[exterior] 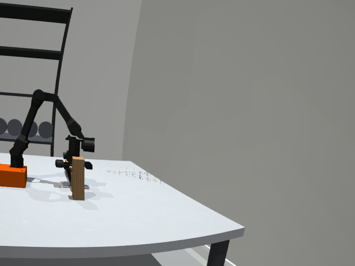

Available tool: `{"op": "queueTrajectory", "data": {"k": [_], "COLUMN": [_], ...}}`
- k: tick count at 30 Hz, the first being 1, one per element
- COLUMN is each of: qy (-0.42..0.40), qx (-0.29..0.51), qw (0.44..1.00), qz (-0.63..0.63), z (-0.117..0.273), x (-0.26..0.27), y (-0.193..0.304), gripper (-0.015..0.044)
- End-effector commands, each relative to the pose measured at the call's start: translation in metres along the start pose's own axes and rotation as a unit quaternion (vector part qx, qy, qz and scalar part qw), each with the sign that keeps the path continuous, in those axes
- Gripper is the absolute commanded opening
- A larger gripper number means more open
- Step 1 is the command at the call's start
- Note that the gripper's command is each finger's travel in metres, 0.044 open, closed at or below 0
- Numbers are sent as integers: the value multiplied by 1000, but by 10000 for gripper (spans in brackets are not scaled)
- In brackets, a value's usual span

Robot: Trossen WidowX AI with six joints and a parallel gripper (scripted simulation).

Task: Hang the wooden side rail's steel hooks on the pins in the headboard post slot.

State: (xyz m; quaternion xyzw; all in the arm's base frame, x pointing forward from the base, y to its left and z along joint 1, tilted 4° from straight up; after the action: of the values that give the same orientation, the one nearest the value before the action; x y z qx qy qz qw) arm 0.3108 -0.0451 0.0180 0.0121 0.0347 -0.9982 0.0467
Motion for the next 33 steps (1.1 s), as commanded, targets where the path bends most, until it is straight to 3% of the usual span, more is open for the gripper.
{"op": "queueTrajectory", "data": {"k": [1,33], "qy": [5,5], "qx": [1,1], "qw": [1000,1000], "qz": [6,6], "z": [5,10], "x": [-2,-2], "y": [0,0], "gripper": [0,0]}}
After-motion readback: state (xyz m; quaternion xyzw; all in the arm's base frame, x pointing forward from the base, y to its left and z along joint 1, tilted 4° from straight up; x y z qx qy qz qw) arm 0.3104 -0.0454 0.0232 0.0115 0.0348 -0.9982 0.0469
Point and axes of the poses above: the point midway between the two fingers, 35 mm back from their tips, its own z axis back along the fingers, its own x axis across the jaws, y = z × x, the point moved 2 cm from there along z, back along the fingers, and after that the axes turned 1 degree about z, right-handed, at the moved point
